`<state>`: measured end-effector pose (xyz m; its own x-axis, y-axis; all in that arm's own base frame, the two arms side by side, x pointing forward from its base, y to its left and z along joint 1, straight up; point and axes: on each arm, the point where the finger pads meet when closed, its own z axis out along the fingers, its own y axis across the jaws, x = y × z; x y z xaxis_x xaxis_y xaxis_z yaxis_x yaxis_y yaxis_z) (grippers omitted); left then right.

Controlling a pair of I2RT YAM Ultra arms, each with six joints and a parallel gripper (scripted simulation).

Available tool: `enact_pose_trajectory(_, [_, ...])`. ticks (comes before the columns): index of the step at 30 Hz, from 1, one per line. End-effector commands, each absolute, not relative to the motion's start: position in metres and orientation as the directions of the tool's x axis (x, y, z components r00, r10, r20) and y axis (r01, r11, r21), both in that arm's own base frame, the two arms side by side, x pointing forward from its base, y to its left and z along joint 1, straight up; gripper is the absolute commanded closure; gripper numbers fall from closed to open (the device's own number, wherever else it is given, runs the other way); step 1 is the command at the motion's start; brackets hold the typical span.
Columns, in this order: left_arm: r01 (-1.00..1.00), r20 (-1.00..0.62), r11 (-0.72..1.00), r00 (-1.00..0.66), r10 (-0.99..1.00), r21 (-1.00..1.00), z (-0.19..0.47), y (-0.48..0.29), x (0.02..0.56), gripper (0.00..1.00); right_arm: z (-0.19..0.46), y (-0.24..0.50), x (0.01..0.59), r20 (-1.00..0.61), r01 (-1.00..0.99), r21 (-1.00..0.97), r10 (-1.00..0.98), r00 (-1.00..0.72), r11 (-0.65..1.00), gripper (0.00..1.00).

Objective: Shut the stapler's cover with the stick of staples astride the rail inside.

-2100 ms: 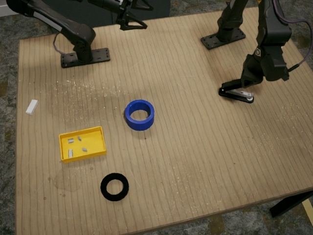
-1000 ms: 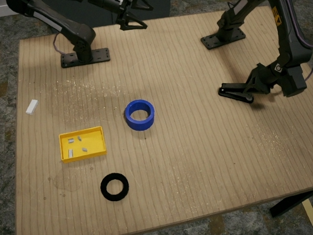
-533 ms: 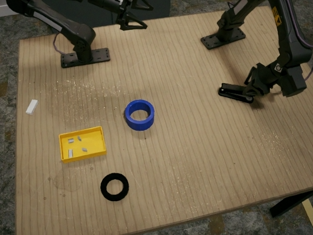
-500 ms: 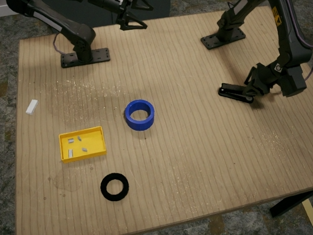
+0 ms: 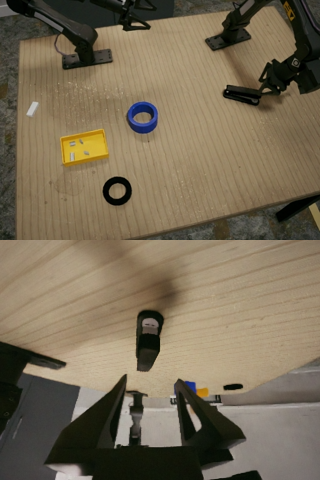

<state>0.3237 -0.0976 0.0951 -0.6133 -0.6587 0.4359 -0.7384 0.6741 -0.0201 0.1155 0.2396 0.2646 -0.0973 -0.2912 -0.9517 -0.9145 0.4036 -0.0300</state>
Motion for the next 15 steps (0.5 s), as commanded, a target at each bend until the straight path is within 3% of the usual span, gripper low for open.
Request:
enact_pose_trajectory(1, [-0.737,0.432,0.676,-0.611,-0.664,-0.002,0.105,-0.091,0.326,0.25,0.269,0.238,0.115,-0.956,-0.914,-0.032,-0.278,-0.09,0.404,0.0])
enact_pose_trajectory(3, [-0.748,0.377,0.664,-0.613,-0.694,0.006,0.103,-0.091,0.33,0.02,0.276,0.239,0.118,-0.964,-0.911,-0.034,-0.254,-0.079,0.411,0.0])
enact_pose_trajectory(4, [-0.754,0.335,0.657,-0.622,-0.708,-0.012,0.104,-0.089,0.336,0.0,0.283,0.24,0.118,-0.968,-0.91,-0.036,-0.24,-0.071,0.412,0.0])
enact_pose_trajectory(15, [-0.756,0.009,0.655,-0.655,-0.756,-0.014,0.12,-0.098,0.319,0.0,0.308,0.311,0.167,-0.974,-0.897,-0.034,-0.217,-0.07,0.441,0.0])
